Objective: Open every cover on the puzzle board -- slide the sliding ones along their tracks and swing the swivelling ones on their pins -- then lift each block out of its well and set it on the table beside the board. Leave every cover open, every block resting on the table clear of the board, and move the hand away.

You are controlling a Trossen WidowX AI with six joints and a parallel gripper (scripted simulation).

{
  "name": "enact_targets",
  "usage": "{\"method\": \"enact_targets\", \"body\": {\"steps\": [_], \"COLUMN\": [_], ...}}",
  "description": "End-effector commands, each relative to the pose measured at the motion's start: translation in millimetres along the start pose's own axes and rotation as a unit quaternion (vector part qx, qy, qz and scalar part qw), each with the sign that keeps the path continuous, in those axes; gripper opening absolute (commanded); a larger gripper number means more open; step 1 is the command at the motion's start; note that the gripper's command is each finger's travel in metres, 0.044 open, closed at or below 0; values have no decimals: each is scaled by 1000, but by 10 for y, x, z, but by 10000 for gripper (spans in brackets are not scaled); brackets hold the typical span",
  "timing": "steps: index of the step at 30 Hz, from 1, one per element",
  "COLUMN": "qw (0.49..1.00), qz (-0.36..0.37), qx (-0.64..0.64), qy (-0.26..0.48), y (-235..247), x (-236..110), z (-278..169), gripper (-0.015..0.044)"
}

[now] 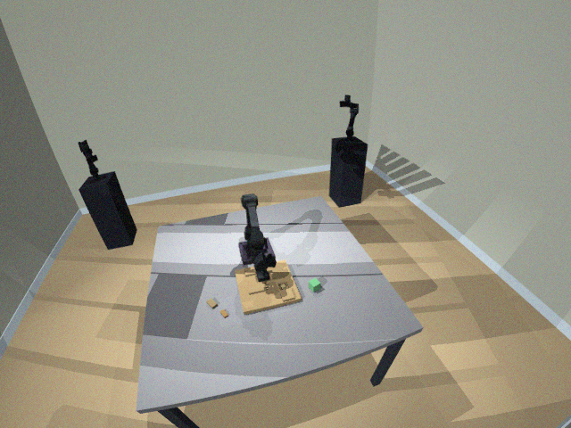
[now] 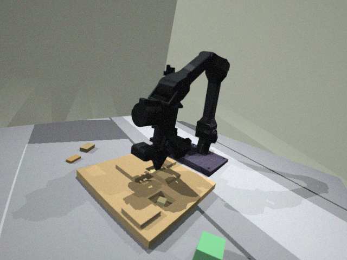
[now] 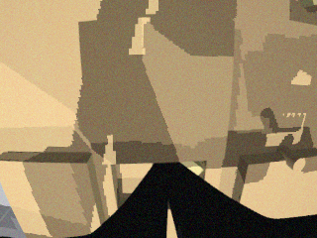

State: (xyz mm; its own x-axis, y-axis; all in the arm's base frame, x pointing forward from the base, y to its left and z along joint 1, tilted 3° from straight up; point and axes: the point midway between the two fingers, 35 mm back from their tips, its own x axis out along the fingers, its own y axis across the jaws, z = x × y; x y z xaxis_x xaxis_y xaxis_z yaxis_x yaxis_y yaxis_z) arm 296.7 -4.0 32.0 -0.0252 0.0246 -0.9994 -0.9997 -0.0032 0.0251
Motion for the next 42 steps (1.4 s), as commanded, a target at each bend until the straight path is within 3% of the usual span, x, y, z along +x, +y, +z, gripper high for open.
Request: {"method": "enact_targets", "body": {"steps": [1, 26, 42], "qw": [1000, 1000, 1000], "qz": [-1, -1, -1], "qx": [1, 1, 1], "qy": [-3, -4, -4], "y": [-3, 20, 8], "x": [2, 5, -188], "z": [55, 294, 315], "gripper": [0, 0, 0]}}
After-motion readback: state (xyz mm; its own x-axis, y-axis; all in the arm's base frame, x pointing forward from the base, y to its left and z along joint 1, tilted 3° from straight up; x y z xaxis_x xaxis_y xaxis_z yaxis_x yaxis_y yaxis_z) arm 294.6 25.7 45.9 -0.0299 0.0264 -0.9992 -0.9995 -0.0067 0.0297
